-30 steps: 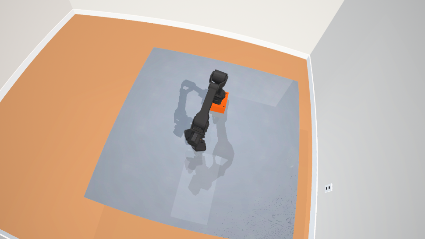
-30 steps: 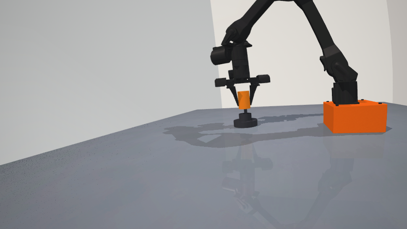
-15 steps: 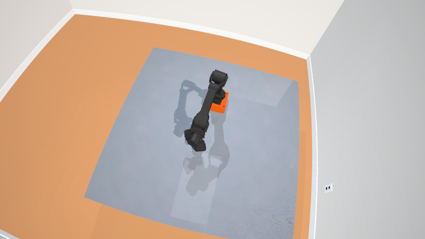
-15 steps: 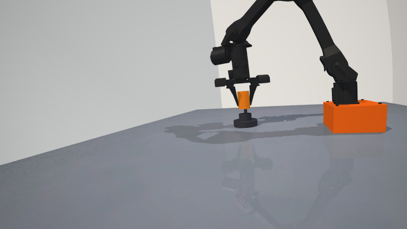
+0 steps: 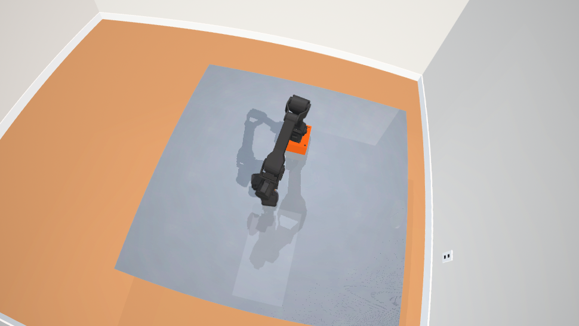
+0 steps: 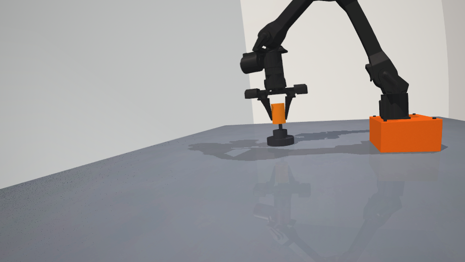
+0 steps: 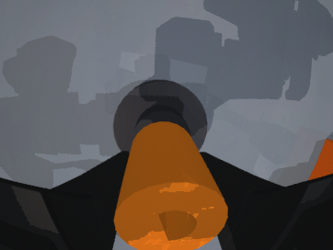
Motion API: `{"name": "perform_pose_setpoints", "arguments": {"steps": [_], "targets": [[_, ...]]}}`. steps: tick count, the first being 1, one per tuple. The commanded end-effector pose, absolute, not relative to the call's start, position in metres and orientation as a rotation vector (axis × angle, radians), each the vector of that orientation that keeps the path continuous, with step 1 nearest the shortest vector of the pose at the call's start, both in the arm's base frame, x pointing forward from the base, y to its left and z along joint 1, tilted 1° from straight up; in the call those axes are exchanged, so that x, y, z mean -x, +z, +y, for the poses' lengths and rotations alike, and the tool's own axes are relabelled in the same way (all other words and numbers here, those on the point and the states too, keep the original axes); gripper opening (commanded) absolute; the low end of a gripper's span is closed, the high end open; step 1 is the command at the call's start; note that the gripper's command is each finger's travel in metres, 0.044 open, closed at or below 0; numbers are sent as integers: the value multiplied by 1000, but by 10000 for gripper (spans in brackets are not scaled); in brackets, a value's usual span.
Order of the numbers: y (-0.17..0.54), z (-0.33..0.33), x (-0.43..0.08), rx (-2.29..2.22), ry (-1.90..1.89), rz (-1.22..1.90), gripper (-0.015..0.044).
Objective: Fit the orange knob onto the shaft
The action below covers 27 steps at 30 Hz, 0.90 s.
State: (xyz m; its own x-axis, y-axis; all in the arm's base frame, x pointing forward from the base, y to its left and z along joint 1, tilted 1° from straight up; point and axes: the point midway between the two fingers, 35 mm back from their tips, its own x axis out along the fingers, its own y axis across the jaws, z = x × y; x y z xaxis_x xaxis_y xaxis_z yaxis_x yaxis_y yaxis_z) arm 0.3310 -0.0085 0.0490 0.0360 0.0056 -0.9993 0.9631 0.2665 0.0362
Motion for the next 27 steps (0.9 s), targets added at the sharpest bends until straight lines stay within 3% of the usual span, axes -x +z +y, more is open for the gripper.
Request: {"name": "perform_pose_setpoints", "arguments": {"steps": [1,27], "targets": [[47,-9,-331,-1038,-992,1290,0],[42,-8,-330,-1036,-990,1291,0]]}}
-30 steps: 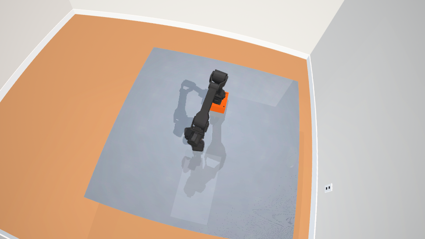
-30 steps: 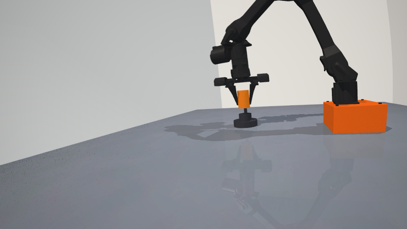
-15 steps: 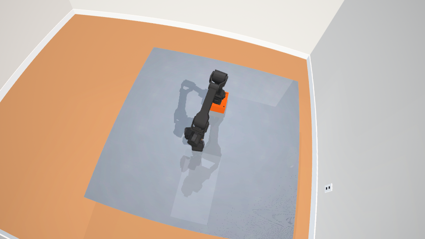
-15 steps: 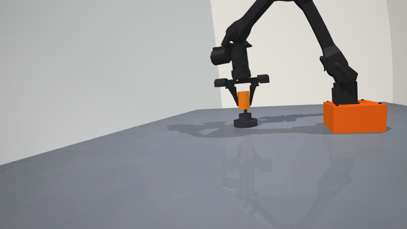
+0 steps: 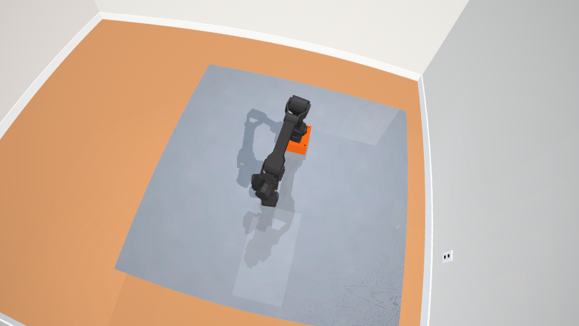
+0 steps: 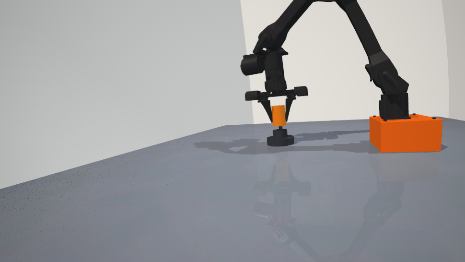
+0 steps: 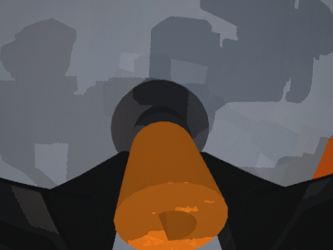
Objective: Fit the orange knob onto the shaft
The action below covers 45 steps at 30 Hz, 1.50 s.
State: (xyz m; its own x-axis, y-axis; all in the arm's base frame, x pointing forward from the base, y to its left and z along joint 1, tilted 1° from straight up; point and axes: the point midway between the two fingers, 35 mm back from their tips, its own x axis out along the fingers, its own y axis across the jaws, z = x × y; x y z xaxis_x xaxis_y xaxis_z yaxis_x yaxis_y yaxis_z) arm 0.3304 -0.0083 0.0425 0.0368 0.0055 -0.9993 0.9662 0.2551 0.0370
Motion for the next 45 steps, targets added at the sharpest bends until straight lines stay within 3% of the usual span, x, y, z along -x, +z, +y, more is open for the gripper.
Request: {"name": "perform_pose_setpoints", "arguments": {"steps": [1,26,42,45], "targets": [[41,-8,-330,-1036,-990,1291,0],[29,-8,-331,-1037,-988,1291,0],[29,-8,-331,-1037,-988,1291,420],[29,-8,-331,-1037,-988,1291,440]]}}
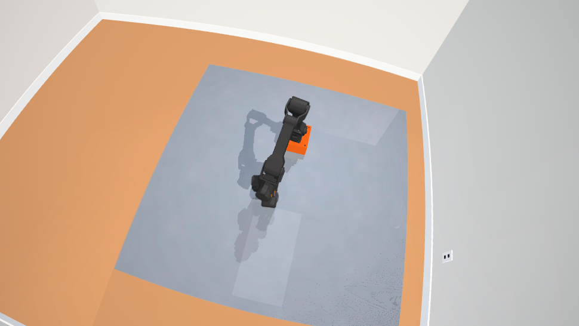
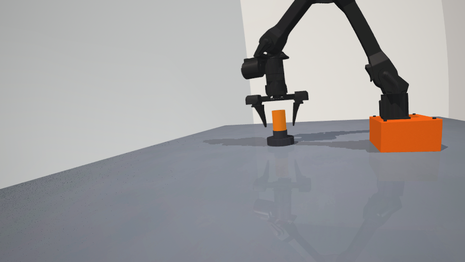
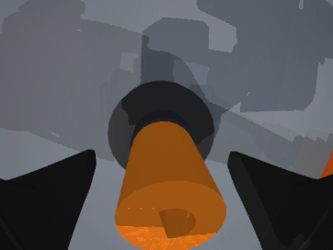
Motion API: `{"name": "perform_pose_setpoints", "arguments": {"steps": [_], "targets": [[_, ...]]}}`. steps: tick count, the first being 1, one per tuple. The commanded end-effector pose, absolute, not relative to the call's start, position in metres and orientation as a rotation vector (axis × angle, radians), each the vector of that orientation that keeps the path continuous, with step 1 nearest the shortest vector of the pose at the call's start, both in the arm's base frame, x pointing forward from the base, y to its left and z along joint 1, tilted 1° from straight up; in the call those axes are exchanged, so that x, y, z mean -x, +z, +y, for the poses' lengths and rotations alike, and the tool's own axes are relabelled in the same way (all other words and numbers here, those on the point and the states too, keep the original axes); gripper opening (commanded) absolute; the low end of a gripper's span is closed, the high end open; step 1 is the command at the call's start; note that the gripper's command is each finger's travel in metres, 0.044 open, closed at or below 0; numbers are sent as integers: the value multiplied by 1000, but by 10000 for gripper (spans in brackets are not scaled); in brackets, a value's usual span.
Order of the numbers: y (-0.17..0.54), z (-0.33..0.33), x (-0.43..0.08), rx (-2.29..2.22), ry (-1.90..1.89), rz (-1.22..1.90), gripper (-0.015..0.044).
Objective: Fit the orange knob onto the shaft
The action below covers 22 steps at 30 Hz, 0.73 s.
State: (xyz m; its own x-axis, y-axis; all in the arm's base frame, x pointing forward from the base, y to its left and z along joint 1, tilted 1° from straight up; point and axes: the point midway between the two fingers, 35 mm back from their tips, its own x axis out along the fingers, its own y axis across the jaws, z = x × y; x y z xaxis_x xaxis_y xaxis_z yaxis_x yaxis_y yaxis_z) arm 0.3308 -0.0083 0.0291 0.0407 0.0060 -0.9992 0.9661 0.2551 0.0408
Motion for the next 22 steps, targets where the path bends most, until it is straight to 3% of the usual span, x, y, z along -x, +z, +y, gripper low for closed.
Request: {"name": "perform_pose_setpoints", "arguments": {"steps": [1,6,12,22], "targets": [[29,-8,-331,-1037,-988,1291,440],[39,-8,-332,-1037,-988,1291,440],[122,-9,-328,-1037,-988,1291,440],[125,-9,-331,-1037,-988,1290,440]]}}
